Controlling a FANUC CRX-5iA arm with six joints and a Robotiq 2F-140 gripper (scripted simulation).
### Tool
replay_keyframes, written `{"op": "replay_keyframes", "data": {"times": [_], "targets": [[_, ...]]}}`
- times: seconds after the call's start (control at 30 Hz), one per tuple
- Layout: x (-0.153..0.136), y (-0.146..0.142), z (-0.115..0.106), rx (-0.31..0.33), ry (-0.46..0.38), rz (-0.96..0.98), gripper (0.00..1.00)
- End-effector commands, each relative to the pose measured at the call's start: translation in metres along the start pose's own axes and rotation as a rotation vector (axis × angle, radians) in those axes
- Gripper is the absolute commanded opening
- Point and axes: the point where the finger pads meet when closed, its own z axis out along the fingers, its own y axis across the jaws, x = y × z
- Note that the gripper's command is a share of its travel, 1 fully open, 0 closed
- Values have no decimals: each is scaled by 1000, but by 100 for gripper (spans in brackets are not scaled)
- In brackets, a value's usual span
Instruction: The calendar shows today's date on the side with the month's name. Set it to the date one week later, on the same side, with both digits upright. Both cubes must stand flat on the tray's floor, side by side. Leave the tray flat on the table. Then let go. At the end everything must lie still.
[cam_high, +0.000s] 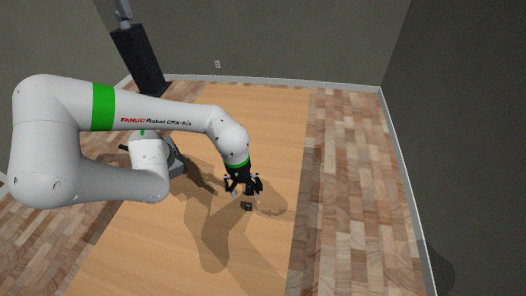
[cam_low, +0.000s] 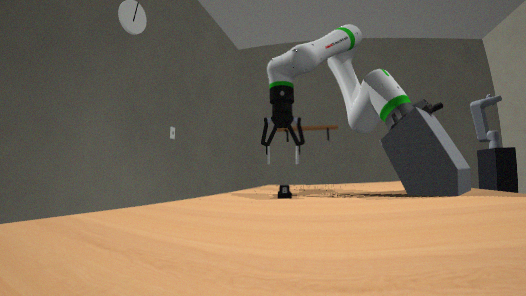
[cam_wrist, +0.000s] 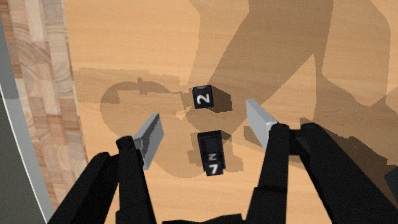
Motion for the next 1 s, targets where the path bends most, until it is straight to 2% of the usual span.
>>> {"op": "replay_keyframes", "data": {"times": [0.0, 0.53, 0.97], "targets": [[0, 0, 0, 0, 0, 0, 100], [-2, 0, 0, 0, 0, 20, 100], [-34, -3, 1, -3, -4, 418, 100]]}}
